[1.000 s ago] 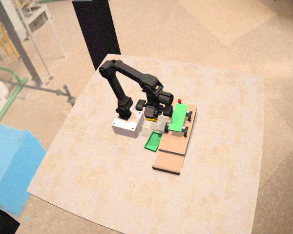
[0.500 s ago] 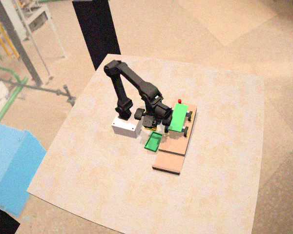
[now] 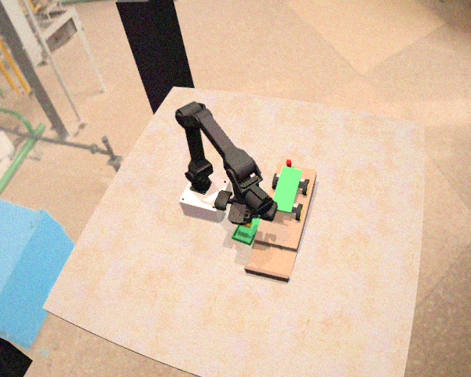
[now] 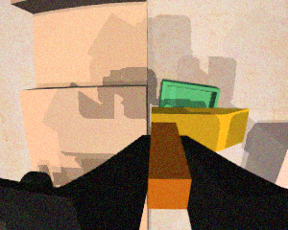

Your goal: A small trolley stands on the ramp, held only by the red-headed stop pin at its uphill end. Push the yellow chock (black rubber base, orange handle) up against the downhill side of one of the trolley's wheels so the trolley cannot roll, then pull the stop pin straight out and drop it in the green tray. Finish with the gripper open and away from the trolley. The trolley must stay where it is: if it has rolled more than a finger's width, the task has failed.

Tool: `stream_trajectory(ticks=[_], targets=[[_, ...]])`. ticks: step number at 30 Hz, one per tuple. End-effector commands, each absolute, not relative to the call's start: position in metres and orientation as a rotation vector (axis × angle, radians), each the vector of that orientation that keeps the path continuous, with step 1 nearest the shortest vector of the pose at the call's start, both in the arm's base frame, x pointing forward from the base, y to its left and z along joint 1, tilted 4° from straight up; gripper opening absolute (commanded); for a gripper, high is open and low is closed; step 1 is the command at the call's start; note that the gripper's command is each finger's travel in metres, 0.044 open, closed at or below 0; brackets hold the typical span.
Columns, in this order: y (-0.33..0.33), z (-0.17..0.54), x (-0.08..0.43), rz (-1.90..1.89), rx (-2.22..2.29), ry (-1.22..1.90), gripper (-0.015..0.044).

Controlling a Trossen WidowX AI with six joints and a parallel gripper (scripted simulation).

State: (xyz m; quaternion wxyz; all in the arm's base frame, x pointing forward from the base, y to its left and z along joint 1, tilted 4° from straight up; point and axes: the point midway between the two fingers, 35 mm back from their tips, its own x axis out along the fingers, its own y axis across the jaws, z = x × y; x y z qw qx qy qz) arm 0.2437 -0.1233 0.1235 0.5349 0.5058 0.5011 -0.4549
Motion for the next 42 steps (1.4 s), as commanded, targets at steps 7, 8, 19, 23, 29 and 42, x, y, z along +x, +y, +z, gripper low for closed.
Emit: stream_trajectory(ticks=[7,8,19,23,29,42], targets=[[-0.1280,0.1243,0.2474,-1.251,1.400,1.102,0.0000],[-0.1281,0.1243,0.2475,-1.276,1.428,1.088,0.0000],[-0.1293,0.1242,0.2478,-1.554,1.732,0.895,0.0000],[-0.1298,0.1242,0.2478,-1.653,1.839,0.811,0.0000],[-0.1304,0.1241,0.2478,-1.801,1.993,0.670,0.0000],[-0.1318,0.1240,0.2479,-2.099,2.279,0.320,0.0000]])
